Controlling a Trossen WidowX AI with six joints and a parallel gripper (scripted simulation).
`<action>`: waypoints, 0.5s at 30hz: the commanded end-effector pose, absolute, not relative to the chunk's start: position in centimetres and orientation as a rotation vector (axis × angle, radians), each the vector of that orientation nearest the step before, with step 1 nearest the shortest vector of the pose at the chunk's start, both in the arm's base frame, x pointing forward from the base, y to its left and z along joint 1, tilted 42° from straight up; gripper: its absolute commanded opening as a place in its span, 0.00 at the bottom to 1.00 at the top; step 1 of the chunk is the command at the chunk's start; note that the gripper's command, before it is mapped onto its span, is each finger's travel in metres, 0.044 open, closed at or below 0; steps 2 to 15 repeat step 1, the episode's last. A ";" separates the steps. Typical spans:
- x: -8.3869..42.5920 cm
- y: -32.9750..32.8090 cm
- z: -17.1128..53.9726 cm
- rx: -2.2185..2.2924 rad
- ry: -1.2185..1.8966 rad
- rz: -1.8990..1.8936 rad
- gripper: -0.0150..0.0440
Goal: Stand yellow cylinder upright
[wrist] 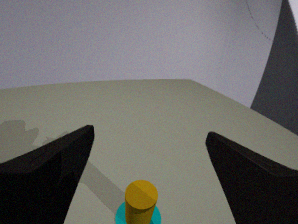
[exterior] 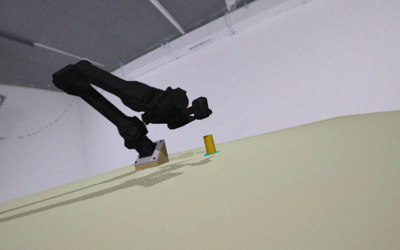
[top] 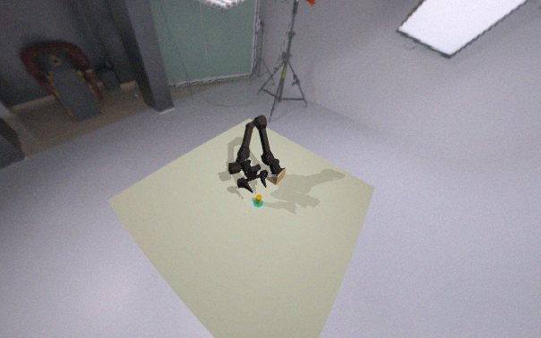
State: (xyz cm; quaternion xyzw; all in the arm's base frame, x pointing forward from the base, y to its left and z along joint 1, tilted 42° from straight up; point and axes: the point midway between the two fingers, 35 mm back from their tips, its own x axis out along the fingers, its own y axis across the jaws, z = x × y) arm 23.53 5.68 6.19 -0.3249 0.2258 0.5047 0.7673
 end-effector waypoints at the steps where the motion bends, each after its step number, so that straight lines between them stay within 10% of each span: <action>1: 23.4 6.1 6.6 -0.698 0.509 1.094 0.93; 15: 23.4 6.1 6.6 -0.698 0.509 1.094 0.93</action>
